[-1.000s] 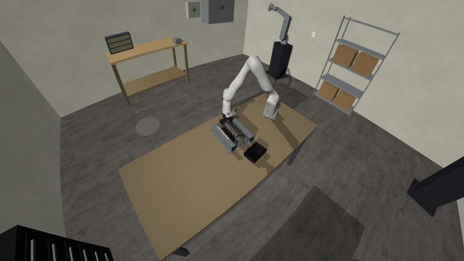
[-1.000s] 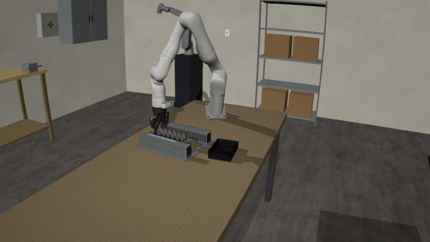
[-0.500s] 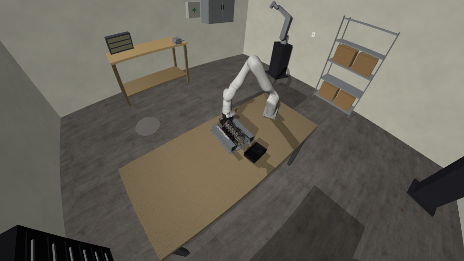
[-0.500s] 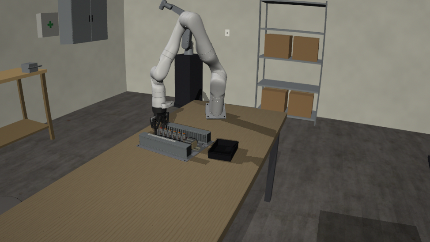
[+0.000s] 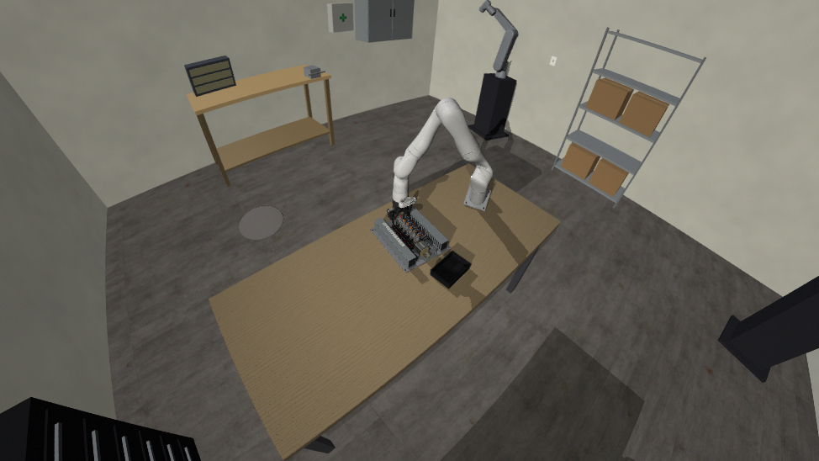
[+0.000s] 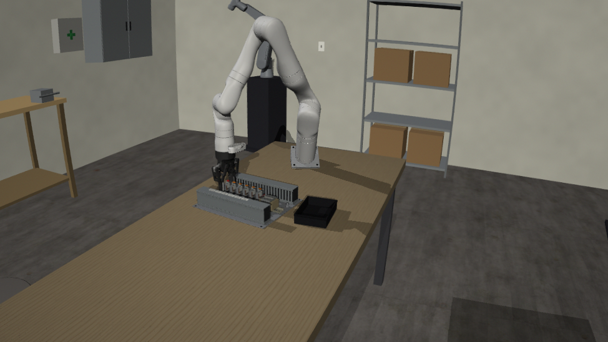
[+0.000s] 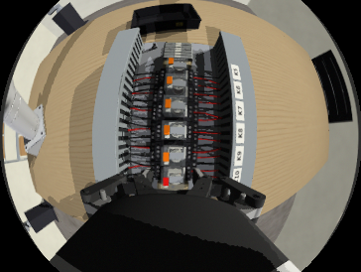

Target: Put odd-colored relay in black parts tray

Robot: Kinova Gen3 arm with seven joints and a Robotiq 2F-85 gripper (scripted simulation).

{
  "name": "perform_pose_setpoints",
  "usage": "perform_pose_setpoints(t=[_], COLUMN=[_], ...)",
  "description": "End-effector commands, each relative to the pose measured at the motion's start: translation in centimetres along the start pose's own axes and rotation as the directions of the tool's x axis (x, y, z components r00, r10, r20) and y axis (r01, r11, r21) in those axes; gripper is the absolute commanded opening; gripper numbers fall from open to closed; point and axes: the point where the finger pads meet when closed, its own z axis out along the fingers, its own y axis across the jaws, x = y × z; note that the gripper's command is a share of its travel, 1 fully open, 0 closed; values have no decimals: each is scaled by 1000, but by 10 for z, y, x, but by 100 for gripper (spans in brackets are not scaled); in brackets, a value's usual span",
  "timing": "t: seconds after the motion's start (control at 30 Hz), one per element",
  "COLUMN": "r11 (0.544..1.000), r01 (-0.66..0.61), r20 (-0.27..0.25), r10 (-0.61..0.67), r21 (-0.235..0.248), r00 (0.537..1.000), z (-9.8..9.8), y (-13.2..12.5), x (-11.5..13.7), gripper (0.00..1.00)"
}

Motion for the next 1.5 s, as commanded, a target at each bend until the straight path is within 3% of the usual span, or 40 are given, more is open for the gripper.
perform_pose_setpoints(t=[0.0, 0.13, 0.17, 1.47], r11=[1000, 1000, 1000, 1000], r01=[0, 0, 0, 0], r20=[1, 1, 1, 1], r10=[0, 0, 0, 0], r21=[-1, -1, -1, -1], r00=[1000, 1000, 1000, 1000], z=[0, 0, 0, 0], y=[0, 0, 0, 0], x=[0, 0, 0, 0], gripper=[61, 61, 0, 0])
